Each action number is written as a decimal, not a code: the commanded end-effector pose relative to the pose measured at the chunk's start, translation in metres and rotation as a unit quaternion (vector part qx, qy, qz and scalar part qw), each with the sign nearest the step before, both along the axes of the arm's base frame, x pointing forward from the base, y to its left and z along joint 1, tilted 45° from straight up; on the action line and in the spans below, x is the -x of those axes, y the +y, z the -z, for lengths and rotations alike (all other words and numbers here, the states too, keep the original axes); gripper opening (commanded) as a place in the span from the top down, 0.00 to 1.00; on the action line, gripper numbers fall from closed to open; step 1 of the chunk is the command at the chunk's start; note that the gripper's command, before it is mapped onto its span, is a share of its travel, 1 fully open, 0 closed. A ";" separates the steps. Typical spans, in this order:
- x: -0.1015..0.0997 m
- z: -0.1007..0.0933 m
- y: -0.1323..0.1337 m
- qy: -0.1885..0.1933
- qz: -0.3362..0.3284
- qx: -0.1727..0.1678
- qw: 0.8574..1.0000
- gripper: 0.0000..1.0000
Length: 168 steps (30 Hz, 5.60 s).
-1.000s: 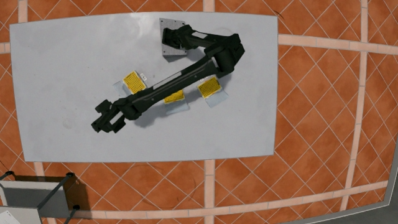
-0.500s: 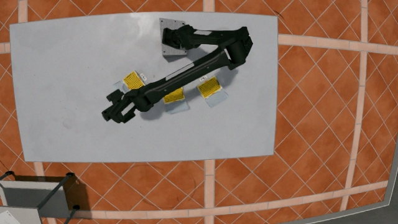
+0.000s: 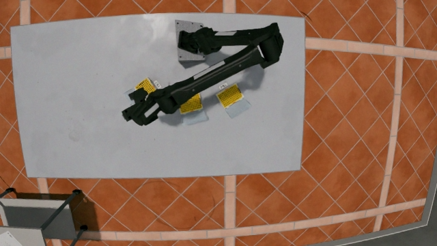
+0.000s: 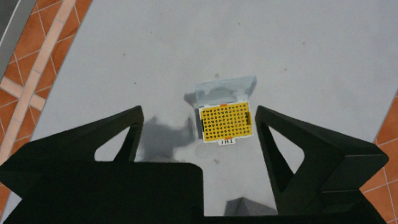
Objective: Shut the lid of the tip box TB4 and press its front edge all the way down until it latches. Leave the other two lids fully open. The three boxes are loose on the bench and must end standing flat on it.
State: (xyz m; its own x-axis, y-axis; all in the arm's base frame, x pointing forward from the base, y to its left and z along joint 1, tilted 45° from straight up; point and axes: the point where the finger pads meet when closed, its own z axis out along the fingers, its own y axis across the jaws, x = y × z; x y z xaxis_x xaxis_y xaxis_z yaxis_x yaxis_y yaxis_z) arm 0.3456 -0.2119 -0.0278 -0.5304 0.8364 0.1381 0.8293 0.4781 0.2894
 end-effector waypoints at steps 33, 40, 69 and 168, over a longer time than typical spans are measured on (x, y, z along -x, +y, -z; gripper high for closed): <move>0.128 -0.024 0.080 0.093 0.062 -0.011 0.994 0.00; 0.124 -0.008 0.095 0.091 0.050 -0.010 0.995 0.00; 0.150 0.080 0.182 0.093 0.049 -0.012 0.994 0.00; 0.116 0.028 0.122 0.067 0.054 0.003 0.996 0.00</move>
